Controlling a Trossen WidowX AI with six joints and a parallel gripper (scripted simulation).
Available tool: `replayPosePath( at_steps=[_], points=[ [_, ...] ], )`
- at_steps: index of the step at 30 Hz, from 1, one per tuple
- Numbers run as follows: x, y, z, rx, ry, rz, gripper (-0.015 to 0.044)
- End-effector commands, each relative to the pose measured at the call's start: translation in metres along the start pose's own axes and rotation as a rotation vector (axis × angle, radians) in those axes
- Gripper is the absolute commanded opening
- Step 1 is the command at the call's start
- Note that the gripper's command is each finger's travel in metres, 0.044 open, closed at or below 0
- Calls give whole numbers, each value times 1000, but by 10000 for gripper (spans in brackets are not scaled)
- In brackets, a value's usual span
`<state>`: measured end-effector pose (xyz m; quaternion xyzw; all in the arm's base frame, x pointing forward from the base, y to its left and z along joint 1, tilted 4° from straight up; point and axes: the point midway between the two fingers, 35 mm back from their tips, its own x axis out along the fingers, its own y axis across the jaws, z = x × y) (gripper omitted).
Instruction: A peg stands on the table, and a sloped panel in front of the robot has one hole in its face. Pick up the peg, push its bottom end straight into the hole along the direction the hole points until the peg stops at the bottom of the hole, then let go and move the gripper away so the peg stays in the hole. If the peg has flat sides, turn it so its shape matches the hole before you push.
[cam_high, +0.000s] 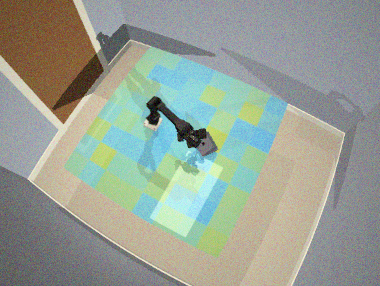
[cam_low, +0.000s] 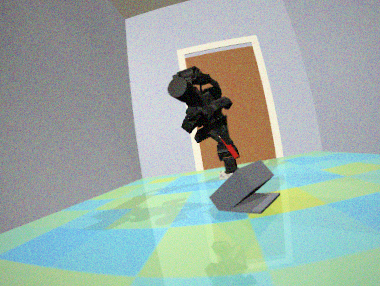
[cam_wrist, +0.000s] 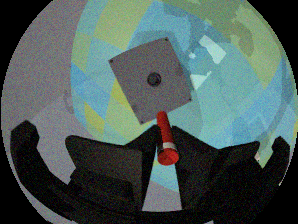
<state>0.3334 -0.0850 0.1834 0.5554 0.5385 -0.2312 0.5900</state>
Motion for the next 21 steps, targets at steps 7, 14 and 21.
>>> replayPosePath(
  at_steps=[7, 14, 21],
  points=[
    [-8, -2, 10, 74, 2, 45, 0],
    [-14, -5, 17, 123, 3, 73, 0],
    [-20, -8, 23, 171, 4, 102, 0]
  ],
)
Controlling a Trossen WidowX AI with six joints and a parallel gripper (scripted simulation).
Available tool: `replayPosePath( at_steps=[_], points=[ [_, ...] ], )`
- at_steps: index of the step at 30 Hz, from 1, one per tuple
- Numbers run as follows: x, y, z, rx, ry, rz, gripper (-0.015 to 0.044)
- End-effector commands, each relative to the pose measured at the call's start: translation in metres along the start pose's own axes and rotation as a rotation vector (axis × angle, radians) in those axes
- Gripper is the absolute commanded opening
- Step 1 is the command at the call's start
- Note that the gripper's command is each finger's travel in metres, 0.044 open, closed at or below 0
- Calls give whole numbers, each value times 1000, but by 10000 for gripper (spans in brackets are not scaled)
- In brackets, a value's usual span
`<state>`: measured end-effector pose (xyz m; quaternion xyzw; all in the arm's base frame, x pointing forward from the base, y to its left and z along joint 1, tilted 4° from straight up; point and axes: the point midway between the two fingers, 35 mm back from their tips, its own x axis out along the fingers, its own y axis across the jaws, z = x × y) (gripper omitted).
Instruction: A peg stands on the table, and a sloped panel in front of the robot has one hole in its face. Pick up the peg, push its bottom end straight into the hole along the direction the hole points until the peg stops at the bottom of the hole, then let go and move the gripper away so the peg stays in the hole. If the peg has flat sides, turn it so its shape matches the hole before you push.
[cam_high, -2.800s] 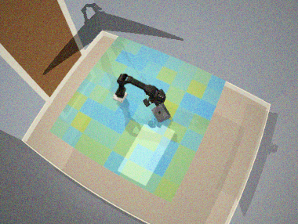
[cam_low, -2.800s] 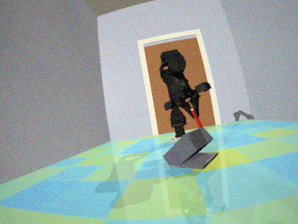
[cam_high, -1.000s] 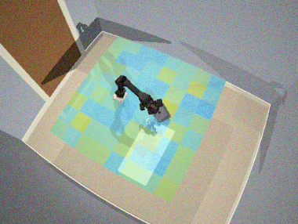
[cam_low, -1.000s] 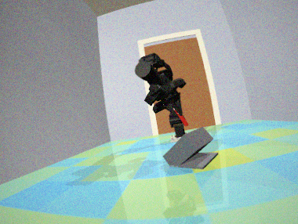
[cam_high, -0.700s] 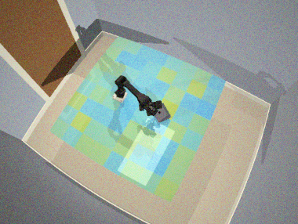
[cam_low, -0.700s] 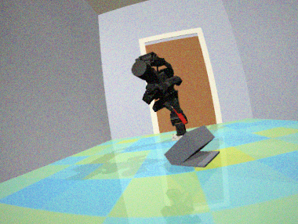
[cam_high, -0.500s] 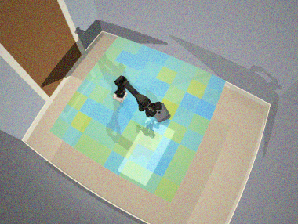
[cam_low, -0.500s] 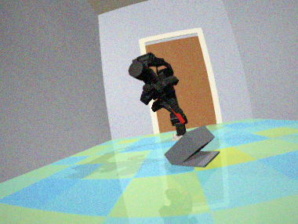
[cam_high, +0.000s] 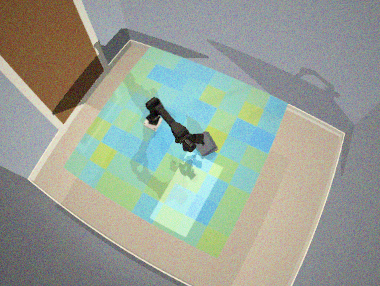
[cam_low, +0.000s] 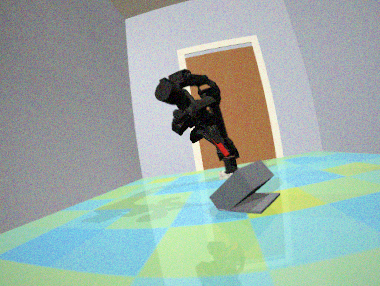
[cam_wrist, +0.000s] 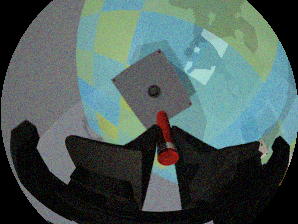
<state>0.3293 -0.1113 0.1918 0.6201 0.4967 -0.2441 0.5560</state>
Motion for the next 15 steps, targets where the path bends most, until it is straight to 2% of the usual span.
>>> replayPosePath(
  at_steps=[1, 15],
  points=[
    [-4, 0, 4, 30, 2, 21, 0],
    [-8, -1, 14, 97, 3, 63, 0]
  ],
)
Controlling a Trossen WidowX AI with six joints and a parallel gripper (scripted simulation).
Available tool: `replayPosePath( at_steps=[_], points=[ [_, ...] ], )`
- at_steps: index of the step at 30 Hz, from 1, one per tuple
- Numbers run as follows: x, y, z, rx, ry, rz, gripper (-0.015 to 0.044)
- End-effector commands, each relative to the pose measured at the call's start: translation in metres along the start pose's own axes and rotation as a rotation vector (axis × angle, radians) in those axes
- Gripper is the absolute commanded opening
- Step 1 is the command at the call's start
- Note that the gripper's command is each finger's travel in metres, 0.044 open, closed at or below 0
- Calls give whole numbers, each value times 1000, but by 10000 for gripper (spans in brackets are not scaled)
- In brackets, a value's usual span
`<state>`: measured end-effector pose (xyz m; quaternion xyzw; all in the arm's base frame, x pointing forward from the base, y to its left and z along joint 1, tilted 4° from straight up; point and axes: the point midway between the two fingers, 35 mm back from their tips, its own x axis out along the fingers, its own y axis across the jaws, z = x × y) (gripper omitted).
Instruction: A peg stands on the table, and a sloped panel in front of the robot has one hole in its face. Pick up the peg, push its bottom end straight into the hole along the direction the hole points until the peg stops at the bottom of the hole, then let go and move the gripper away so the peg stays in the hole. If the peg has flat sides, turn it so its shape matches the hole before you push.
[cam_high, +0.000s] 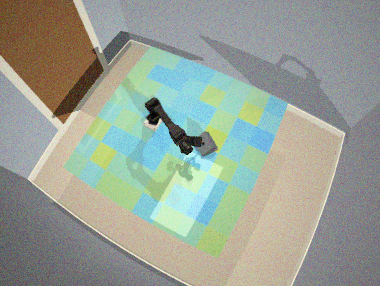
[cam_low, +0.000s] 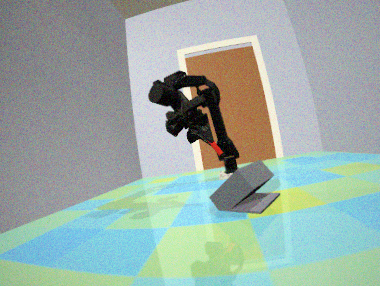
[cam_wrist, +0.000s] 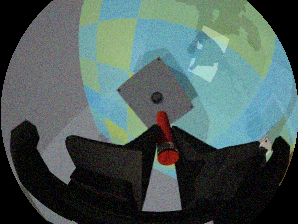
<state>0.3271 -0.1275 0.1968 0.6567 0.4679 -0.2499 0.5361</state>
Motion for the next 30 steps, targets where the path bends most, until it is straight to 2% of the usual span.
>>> replayPosePath(
  at_steps=[1, 30],
  points=[
    [4, 1, 1, 14, 5, 8, 0],
    [41, 2, 9, 65, 9, 46, 0]
  ],
)
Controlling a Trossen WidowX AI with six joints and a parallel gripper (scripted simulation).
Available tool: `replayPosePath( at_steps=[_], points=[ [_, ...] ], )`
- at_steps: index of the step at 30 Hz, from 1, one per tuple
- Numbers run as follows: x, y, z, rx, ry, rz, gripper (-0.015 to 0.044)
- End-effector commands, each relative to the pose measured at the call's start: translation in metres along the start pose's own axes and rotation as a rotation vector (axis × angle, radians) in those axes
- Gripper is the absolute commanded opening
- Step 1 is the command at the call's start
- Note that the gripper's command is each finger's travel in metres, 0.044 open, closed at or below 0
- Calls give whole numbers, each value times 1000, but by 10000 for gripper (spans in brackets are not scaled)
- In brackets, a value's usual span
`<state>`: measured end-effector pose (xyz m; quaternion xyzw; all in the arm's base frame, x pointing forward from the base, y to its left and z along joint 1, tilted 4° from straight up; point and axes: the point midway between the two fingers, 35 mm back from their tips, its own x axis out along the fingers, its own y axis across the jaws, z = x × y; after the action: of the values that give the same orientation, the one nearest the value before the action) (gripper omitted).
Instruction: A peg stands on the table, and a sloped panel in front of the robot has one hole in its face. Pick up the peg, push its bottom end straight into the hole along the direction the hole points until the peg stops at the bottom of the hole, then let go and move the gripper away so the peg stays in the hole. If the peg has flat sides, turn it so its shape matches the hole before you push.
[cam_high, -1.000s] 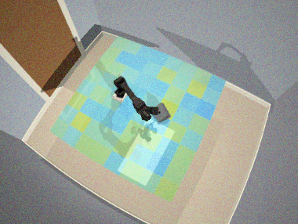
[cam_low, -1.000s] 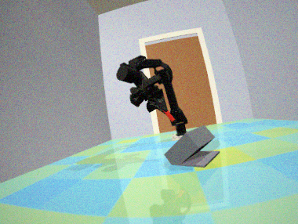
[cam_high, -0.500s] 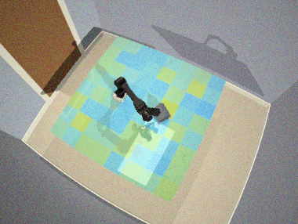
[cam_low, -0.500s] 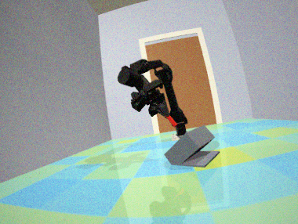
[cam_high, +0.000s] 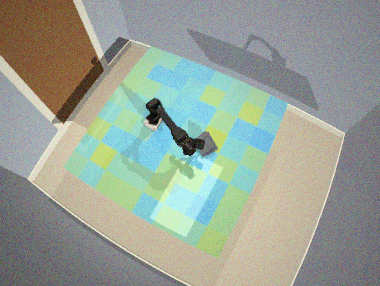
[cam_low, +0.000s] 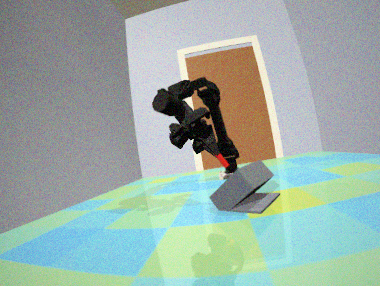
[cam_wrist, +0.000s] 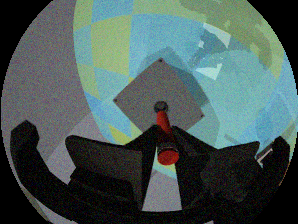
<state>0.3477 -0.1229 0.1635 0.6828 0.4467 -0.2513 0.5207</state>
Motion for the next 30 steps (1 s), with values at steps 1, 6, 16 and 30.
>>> replayPosePath(
  at_steps=[1, 6, 16, 30],
  points=[
    [4, -1, 0, 3, 6, 4, 0],
    [7, -1, 1, -4, 7, 6, 0],
    [19, -1, 1, -5, 8, 6, 0],
    [25, 0, 0, -11, 9, 10, 0]
  ],
)
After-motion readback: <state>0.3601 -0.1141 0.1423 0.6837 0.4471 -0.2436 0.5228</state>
